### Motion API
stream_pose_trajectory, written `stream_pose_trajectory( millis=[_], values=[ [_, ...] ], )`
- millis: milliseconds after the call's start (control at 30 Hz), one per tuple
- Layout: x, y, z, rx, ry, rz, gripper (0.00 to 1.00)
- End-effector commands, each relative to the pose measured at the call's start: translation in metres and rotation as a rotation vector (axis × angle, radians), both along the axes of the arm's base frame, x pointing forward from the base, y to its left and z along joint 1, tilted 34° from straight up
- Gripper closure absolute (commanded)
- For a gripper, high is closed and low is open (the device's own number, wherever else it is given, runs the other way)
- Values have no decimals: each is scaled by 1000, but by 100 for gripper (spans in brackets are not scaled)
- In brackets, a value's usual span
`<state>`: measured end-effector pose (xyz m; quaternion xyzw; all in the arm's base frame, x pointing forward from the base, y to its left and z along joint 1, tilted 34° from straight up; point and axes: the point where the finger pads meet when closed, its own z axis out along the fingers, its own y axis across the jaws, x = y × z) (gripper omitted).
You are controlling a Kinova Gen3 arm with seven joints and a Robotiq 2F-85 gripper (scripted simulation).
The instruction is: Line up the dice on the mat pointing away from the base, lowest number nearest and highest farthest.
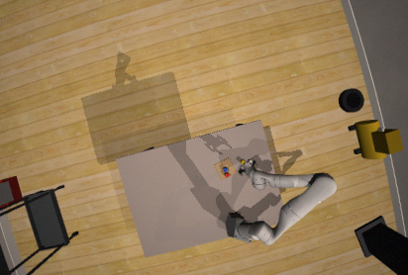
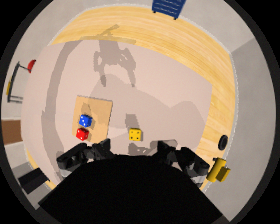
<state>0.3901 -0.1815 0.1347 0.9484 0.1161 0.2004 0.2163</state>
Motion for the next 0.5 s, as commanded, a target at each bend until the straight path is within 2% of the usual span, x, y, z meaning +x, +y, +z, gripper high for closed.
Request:
stream_pose_trajectory(
  millis=[0,467],
  values=[
    [1,2,0,17,-8,-15,0],
    [1,1,0,25,-15,-31,0]
  ],
)
